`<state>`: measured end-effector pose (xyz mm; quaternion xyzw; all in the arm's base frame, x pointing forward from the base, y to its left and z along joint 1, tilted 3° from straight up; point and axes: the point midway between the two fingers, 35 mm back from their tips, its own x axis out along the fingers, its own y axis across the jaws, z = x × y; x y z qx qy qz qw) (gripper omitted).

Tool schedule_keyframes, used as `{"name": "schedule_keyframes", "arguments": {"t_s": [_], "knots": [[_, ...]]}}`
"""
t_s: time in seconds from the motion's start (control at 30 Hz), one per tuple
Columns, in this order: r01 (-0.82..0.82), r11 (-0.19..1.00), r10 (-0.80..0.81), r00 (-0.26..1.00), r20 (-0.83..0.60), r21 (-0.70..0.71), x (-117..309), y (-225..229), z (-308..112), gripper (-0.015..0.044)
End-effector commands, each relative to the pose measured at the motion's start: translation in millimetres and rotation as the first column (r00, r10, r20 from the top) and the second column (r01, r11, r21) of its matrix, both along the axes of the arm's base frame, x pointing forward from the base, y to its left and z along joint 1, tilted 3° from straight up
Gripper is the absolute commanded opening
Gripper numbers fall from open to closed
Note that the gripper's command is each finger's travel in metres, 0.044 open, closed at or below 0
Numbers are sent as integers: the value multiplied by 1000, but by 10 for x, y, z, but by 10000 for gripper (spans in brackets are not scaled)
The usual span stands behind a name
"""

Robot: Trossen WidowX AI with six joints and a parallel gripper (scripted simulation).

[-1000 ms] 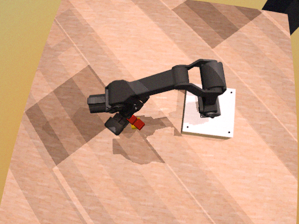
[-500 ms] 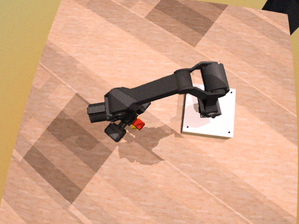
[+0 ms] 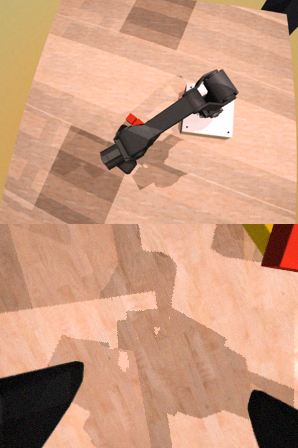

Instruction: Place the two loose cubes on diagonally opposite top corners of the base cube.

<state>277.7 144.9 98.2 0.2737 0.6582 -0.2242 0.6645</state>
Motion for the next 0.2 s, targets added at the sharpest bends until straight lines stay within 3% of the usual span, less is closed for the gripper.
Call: {"name": "schedule_keyframes", "arguments": {"t_s": [0.0,0.17], "knots": [[4,1000,-4,1000,-2,-1,-11,10,2,400],[4,1000,-4,1000,-2,-1,-11,10,2,400]]}}
